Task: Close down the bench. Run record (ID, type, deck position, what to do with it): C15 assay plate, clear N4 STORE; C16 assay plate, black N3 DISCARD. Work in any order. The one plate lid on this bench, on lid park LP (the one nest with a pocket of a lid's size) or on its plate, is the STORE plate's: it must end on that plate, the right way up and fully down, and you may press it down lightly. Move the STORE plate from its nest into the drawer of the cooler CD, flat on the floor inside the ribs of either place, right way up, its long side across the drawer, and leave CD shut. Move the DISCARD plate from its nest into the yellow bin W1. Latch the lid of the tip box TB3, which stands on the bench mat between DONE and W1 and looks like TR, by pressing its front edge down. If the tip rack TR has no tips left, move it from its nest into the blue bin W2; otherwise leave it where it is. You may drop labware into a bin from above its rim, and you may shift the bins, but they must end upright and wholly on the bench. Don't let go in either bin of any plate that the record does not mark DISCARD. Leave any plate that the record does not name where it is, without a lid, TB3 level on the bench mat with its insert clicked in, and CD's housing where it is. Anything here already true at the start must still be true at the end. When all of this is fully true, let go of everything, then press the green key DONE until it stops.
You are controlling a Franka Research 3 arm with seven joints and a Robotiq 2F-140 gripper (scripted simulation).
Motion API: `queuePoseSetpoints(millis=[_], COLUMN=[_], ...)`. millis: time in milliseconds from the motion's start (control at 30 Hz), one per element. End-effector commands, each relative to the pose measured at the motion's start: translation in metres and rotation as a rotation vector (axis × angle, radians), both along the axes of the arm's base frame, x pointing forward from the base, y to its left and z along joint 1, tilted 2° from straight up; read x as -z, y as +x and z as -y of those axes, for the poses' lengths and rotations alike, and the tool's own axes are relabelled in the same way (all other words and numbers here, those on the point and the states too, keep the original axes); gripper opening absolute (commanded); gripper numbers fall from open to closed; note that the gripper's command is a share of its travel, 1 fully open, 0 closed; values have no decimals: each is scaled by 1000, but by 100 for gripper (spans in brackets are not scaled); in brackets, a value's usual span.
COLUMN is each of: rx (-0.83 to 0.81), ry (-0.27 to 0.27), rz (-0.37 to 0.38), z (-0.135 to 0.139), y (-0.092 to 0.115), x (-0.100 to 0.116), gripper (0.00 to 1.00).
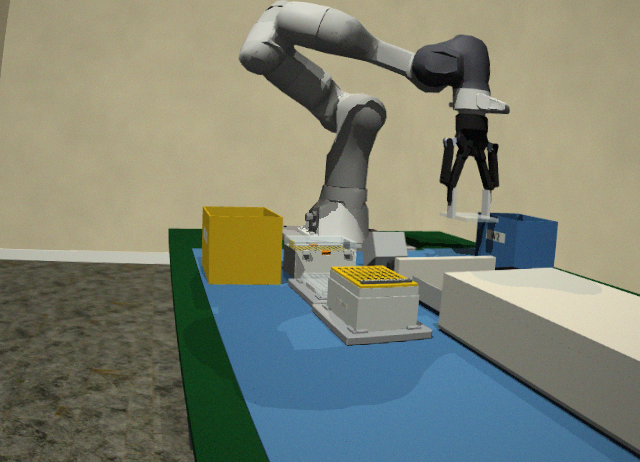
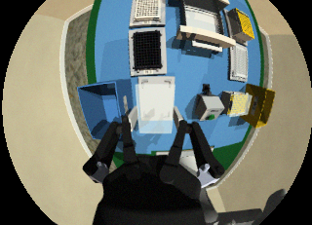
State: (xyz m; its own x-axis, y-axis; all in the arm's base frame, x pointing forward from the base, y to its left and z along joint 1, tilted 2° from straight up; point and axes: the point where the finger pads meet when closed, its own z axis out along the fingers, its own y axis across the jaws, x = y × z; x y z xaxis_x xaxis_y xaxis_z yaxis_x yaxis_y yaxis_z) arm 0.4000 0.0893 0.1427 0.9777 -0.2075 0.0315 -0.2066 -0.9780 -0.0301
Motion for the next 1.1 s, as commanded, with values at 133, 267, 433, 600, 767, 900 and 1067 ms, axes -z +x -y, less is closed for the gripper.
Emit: queuePoseSetpoints(millis=[133,267,433,600,767,900,1067], rx=[-6,-6,-6,-6,-6,-6,-38], ry=[-2,-2,-2,-2,-2,-2,-3], rz=[-6,-6,-6,-6,-6,-6,-6], z=[2,2,2,2,2,2,5], y=[-2,-2,-2,-2,-2,-2,-1], x=[-10,-15,-19,-25,-25,-25,-25], gripper=[0,0,0,0,0,0,0])
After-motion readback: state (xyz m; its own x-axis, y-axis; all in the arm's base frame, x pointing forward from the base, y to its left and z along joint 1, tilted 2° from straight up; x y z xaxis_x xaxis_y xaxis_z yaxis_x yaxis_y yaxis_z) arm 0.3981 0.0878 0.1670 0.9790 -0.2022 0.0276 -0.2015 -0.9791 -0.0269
